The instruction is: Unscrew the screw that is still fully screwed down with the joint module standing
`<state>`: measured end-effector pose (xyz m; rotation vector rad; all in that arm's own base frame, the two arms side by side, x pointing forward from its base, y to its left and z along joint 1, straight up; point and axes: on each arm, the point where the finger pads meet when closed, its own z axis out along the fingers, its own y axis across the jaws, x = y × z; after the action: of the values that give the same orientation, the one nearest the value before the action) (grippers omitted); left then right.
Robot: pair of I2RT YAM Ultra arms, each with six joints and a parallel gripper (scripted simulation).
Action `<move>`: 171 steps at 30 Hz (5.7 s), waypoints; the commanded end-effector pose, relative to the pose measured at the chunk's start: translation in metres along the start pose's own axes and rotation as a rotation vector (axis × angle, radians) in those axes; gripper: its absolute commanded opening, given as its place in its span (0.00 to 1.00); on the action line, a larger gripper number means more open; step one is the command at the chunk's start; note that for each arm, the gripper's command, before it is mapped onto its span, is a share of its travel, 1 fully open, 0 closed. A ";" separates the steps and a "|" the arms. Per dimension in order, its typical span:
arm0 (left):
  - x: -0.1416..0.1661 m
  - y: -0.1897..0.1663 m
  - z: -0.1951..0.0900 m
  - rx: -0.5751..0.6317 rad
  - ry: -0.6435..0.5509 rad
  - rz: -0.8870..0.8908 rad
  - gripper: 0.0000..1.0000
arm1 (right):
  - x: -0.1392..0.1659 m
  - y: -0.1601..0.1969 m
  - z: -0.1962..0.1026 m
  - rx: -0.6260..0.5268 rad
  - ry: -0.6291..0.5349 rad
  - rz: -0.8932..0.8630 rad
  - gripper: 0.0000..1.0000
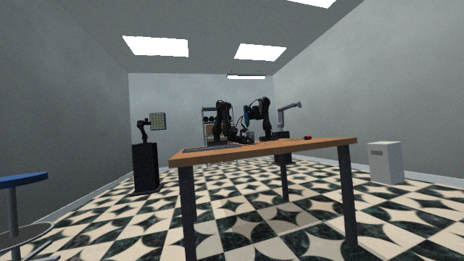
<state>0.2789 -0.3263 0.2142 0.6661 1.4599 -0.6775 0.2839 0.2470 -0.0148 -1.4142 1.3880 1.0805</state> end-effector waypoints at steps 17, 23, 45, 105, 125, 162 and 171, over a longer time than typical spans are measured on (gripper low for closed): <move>-0.040 0.002 0.000 0.003 -0.140 -0.010 0.42 | -0.006 -0.003 0.000 -0.002 -0.010 -0.016 0.59; -0.038 0.003 -0.001 0.000 -0.135 -0.010 0.42 | -0.006 -0.003 0.000 -0.002 -0.010 -0.016 0.59; -0.036 0.004 -0.001 -0.002 -0.131 -0.010 0.42 | -0.006 -0.003 0.000 -0.002 -0.010 -0.016 0.59; -0.042 0.004 0.000 -0.011 -0.142 -0.011 0.42 | -0.006 -0.003 0.000 -0.002 -0.010 -0.016 0.59; -0.045 0.001 0.000 -0.007 -0.147 -0.010 0.42 | -0.006 -0.003 0.000 -0.002 -0.010 -0.016 0.59; -0.046 -0.003 0.000 0.000 -0.148 -0.009 0.42 | -0.006 -0.003 0.000 -0.002 -0.010 -0.016 0.59; -0.047 -0.004 0.000 0.005 -0.148 -0.009 0.42 | -0.006 -0.003 0.000 -0.002 -0.010 -0.016 0.59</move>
<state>0.2806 -0.3248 0.2124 0.6625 1.4637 -0.6732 0.2839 0.2470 -0.0148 -1.4142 1.3880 1.0805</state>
